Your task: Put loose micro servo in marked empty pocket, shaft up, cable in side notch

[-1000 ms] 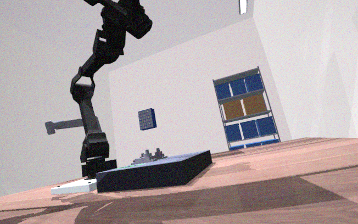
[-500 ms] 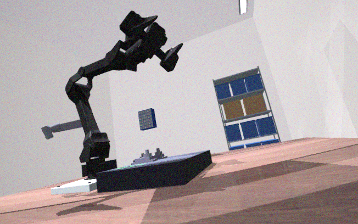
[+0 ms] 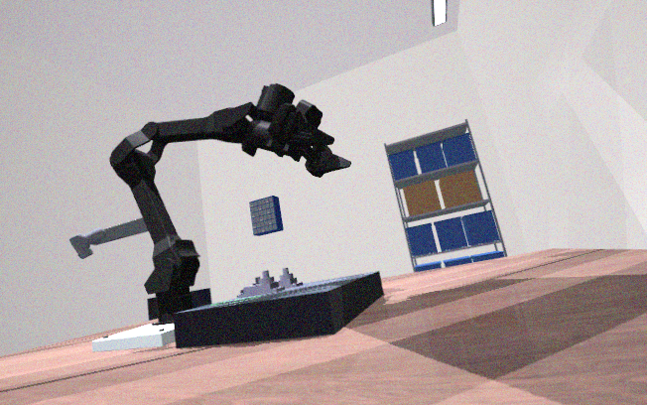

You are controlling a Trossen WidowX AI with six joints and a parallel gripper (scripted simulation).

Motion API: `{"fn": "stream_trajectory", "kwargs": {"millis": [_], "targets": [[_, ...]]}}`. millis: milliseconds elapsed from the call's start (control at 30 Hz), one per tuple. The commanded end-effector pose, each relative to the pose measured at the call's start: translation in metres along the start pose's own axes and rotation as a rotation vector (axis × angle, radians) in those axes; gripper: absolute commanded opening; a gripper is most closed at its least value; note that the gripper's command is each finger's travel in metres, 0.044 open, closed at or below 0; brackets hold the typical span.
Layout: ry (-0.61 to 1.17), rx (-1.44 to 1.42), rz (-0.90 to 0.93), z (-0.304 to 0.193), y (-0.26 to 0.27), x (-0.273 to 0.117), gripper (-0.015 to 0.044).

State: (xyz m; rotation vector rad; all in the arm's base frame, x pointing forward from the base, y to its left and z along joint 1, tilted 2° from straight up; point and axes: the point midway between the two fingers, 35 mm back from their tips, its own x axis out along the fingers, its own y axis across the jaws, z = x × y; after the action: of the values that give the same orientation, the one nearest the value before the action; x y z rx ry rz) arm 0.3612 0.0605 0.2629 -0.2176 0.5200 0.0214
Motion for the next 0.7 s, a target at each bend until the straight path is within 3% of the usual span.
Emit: {"fn": "stream_trajectory", "kwargs": {"millis": [0, 333, 667], "targets": [[0.106, 0.049, 0.117, -0.029, 0.043, -0.006, 0.0440], [0.392, 0.119, 0.305, -0.100, 0.121, -0.044, 0.0440], [0.731, 0.137, 0.340, -0.181, 0.162, -0.106, 0.0440]]}}
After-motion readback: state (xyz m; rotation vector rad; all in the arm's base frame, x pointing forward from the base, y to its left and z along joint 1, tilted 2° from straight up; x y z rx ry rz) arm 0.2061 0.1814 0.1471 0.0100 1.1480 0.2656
